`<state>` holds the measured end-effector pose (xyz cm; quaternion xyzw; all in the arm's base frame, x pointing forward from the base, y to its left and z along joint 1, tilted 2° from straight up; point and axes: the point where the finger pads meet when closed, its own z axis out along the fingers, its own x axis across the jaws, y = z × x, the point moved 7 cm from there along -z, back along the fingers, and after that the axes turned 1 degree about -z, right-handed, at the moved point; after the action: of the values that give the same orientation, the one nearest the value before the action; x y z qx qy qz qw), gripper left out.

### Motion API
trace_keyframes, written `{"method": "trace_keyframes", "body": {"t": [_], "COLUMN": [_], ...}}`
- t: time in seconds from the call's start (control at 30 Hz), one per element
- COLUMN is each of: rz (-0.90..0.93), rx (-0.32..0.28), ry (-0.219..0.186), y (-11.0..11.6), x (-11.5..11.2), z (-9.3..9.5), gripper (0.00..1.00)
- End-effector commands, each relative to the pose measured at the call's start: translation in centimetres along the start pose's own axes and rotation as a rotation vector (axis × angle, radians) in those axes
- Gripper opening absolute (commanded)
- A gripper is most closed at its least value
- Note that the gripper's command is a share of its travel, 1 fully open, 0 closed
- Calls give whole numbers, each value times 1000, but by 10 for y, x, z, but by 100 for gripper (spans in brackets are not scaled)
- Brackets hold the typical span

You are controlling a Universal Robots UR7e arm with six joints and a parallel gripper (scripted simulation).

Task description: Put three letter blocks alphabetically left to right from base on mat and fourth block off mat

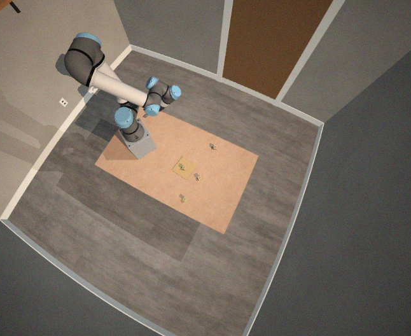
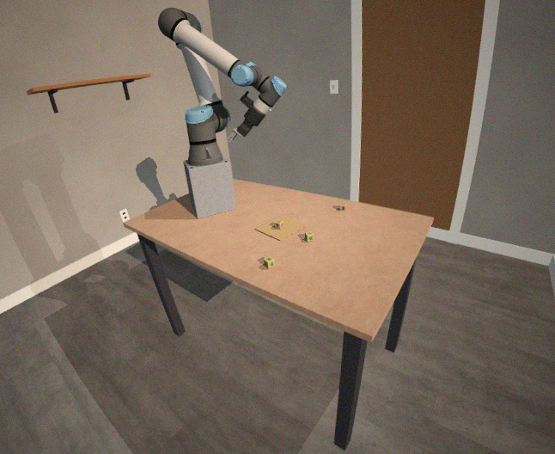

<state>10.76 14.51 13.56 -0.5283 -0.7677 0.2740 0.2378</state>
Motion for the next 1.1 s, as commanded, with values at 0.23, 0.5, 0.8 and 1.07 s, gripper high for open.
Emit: {"method": "trace_keyframes", "body": {"t": [0.23, 0.5, 0.8, 1.07], "rz": [0, 0, -4, -22], "rx": [-1, -1, -9, -47], "ry": [0, 0, -1, -7], "y": [0, 0, 6, 33], "x": [0, 0, -2, -11], "z": [0, 0, -6, -31], "gripper": [100, 100, 100, 100]}}
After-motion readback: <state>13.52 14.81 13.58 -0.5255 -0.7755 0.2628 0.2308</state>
